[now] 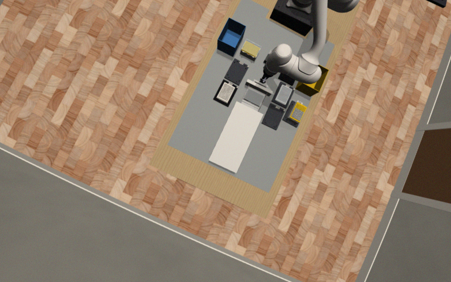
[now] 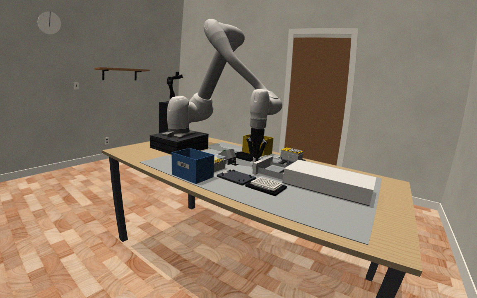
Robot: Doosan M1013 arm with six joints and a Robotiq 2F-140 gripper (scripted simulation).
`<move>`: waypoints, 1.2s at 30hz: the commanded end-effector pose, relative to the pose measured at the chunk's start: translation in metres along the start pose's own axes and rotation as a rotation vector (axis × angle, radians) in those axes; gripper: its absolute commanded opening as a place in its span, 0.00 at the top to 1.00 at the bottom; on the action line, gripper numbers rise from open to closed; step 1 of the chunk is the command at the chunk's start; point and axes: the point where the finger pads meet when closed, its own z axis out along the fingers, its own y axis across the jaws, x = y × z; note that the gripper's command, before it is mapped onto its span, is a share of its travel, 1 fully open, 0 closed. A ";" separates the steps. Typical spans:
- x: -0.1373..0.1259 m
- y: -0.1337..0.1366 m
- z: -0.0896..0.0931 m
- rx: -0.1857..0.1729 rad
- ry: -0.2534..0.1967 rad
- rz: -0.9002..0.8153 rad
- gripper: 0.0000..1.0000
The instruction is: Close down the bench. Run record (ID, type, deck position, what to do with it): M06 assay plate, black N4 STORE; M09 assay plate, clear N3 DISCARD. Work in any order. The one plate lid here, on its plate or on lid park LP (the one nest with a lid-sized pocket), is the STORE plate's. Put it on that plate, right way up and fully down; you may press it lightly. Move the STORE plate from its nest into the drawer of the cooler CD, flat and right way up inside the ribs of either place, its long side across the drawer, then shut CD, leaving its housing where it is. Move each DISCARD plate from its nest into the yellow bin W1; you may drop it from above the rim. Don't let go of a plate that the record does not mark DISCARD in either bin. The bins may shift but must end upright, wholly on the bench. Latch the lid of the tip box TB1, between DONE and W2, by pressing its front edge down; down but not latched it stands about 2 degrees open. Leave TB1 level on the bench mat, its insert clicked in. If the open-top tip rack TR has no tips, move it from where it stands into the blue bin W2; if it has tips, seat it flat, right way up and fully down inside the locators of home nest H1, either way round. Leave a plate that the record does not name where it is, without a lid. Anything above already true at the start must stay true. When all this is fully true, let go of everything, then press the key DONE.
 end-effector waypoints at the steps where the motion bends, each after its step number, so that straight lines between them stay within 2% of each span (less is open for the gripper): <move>1: 0.000 0.005 0.000 0.000 0.000 0.000 1.00; 36: 0.000 0.045 0.000 0.000 0.000 0.000 1.00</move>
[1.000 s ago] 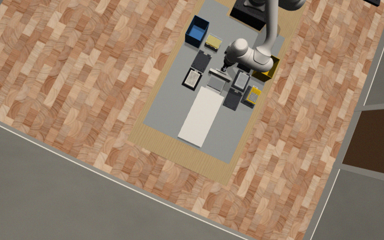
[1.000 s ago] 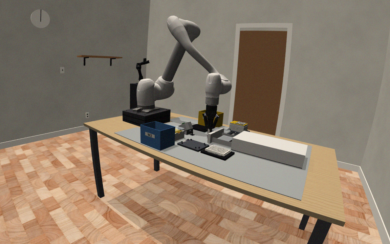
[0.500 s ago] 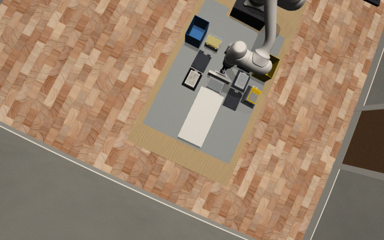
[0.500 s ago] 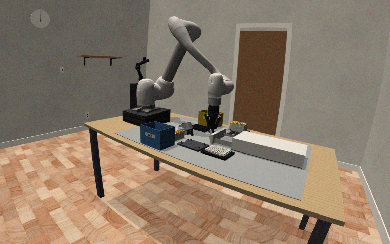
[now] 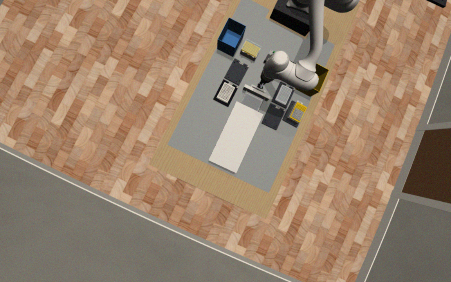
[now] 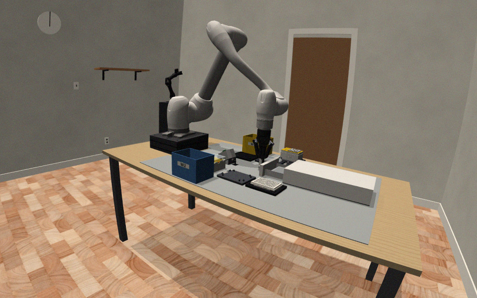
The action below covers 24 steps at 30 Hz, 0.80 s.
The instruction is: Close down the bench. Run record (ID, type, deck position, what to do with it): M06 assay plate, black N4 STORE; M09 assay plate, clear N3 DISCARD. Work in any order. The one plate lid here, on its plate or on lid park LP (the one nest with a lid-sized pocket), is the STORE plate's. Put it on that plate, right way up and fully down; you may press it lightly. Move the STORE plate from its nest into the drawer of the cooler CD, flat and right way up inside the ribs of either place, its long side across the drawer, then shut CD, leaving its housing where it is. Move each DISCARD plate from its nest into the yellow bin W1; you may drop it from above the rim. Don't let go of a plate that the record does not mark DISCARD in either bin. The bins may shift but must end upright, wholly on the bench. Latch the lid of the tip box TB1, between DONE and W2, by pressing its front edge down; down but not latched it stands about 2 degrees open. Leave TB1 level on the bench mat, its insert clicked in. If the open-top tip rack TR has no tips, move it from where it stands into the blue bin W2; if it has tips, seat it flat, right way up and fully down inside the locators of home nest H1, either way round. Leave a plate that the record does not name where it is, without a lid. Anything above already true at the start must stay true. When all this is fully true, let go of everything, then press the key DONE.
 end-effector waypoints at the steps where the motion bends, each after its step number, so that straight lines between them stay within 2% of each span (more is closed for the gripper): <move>1: 0.000 0.005 0.000 0.000 0.000 0.000 1.00; 24: 0.000 0.031 0.000 0.000 0.000 0.000 1.00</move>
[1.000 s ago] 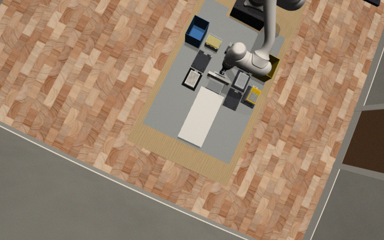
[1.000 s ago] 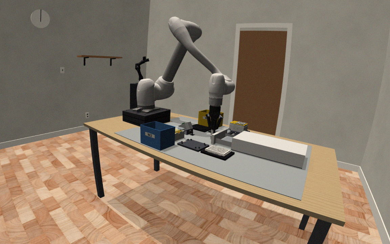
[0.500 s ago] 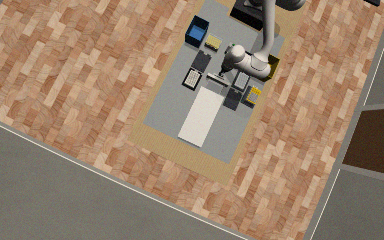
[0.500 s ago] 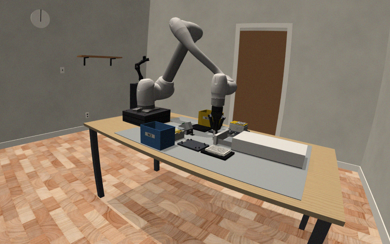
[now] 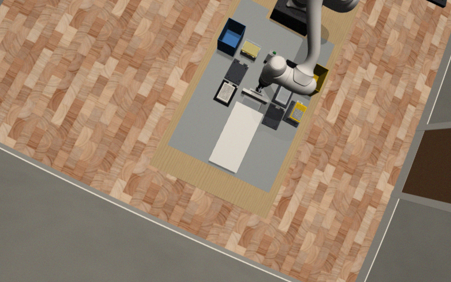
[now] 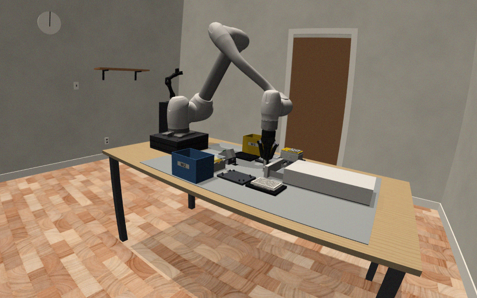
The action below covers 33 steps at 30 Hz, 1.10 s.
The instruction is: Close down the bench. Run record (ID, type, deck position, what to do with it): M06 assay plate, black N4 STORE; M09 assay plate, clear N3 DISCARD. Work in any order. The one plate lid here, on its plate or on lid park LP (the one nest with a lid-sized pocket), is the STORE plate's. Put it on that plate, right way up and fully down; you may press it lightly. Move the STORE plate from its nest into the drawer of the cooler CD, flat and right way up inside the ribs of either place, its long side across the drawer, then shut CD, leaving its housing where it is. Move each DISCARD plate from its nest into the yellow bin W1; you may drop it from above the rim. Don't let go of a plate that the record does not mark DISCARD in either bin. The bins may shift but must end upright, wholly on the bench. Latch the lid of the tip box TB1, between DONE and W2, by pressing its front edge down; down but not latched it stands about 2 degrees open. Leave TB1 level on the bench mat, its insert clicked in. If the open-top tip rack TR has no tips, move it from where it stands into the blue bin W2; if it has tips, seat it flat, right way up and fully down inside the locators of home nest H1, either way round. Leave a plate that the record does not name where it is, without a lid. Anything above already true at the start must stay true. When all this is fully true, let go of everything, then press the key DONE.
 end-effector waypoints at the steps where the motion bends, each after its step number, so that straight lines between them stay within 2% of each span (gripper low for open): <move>1: 0.000 0.002 0.000 0.000 0.000 0.000 1.00; 33: 0.000 0.039 0.000 0.000 0.000 0.000 1.00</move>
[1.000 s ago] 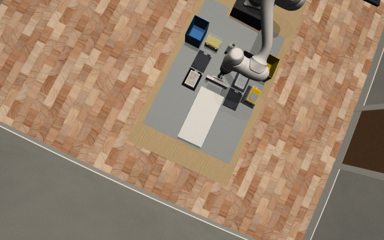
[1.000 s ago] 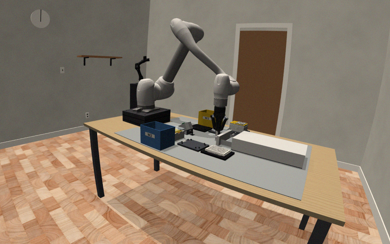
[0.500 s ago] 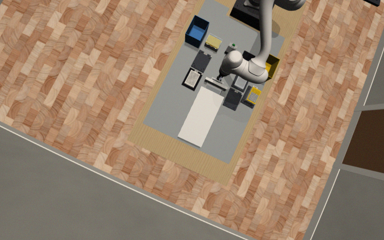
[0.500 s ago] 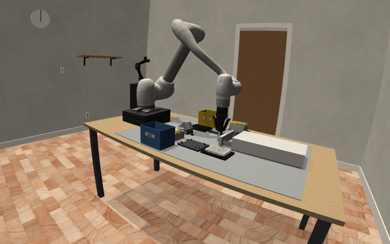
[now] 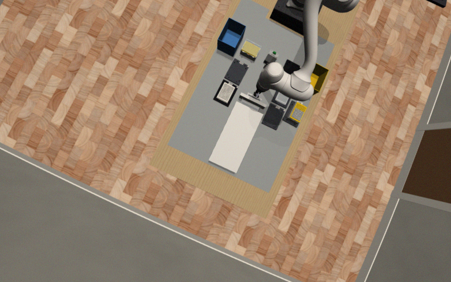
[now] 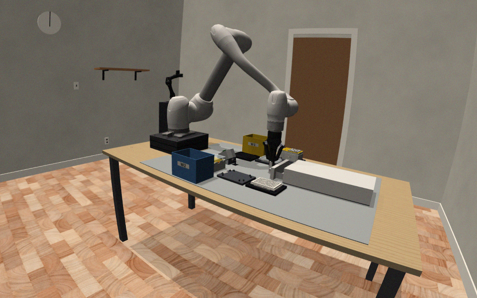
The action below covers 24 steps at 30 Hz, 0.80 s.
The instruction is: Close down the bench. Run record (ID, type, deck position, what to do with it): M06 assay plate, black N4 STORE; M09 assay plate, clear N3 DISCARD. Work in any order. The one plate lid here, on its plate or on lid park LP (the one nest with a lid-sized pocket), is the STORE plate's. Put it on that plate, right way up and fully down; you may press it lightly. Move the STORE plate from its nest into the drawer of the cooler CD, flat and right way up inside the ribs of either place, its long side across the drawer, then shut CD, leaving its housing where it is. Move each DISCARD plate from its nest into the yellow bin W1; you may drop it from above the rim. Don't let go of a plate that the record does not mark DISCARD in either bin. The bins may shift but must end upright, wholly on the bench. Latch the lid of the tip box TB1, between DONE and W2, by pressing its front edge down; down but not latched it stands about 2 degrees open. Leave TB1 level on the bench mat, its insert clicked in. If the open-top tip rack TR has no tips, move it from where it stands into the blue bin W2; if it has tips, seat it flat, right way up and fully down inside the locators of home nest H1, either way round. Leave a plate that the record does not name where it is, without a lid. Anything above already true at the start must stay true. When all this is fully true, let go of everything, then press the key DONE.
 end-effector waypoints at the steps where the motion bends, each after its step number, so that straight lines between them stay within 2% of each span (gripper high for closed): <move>1: 0.000 0.002 0.000 0.000 0.000 0.000 1.00; 24: 0.000 0.029 0.000 0.000 0.000 0.000 1.00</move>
